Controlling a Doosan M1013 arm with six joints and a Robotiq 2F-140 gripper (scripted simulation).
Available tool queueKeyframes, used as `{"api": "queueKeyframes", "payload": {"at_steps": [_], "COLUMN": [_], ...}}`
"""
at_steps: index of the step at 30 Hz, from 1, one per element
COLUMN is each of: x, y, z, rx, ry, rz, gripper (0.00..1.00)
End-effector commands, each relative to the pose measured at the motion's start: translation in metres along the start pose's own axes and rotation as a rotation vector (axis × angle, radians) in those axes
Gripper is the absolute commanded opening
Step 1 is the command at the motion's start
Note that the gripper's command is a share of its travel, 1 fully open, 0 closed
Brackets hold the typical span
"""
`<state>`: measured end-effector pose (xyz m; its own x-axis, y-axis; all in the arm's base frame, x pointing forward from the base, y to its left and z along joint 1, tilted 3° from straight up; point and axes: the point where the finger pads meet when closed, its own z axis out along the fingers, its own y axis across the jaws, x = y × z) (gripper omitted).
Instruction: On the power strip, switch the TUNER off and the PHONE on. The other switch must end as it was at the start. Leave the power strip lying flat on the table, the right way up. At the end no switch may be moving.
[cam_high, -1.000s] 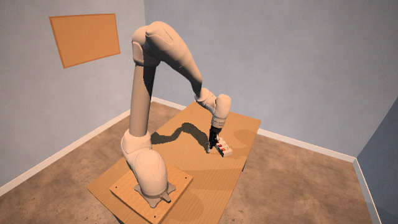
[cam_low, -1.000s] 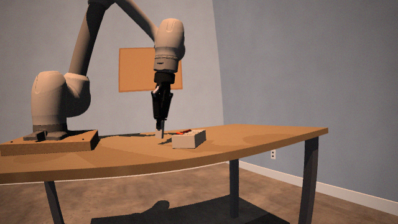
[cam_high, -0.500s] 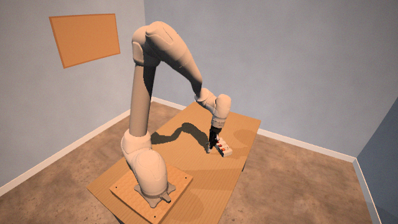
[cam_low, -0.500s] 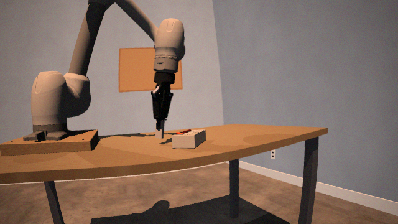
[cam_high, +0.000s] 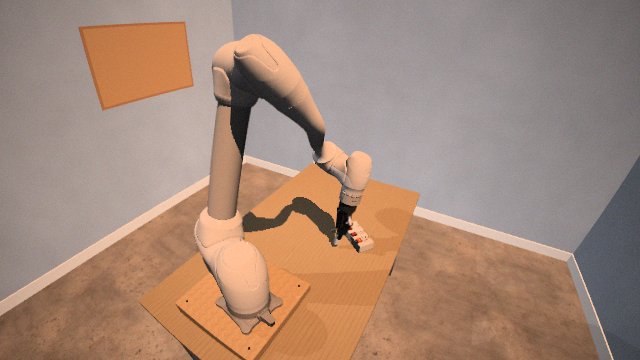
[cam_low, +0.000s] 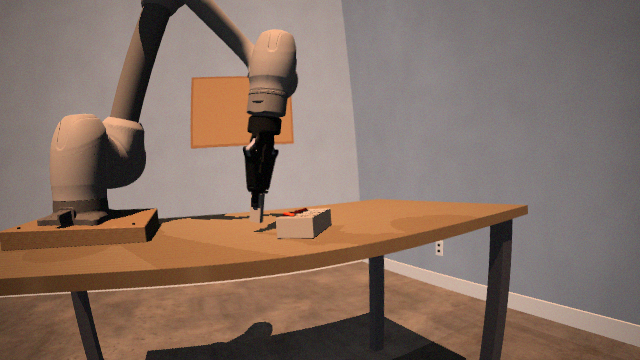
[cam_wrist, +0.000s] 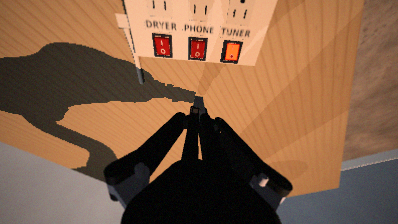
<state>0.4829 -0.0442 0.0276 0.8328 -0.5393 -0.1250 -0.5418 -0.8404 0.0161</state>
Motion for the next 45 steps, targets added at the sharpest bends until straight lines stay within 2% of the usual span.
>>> {"api": "queueKeyframes", "payload": {"at_steps": [1, 26, 28, 31, 33, 35, 45], "x": [-0.001, -0.001, -0.003, -0.012, -0.012, -0.016, -0.016], "y": [0.001, 0.001, 0.0, 0.0, 0.0, 0.001, 0.001], "z": [0.004, 0.003, -0.015, -0.066, -0.066, -0.084, -0.085], "rx": [0.003, 0.003, 0.003, 0.003, 0.003, 0.003, 0.003], "ry": [-0.002, -0.002, -0.002, -0.002, -0.002, -0.002, -0.002], "rz": [-0.003, -0.003, -0.003, -0.003, -0.003, -0.003, -0.003], "gripper": [0.0, 0.0, 0.0, 0.0, 0.0, 0.0, 0.0]}}
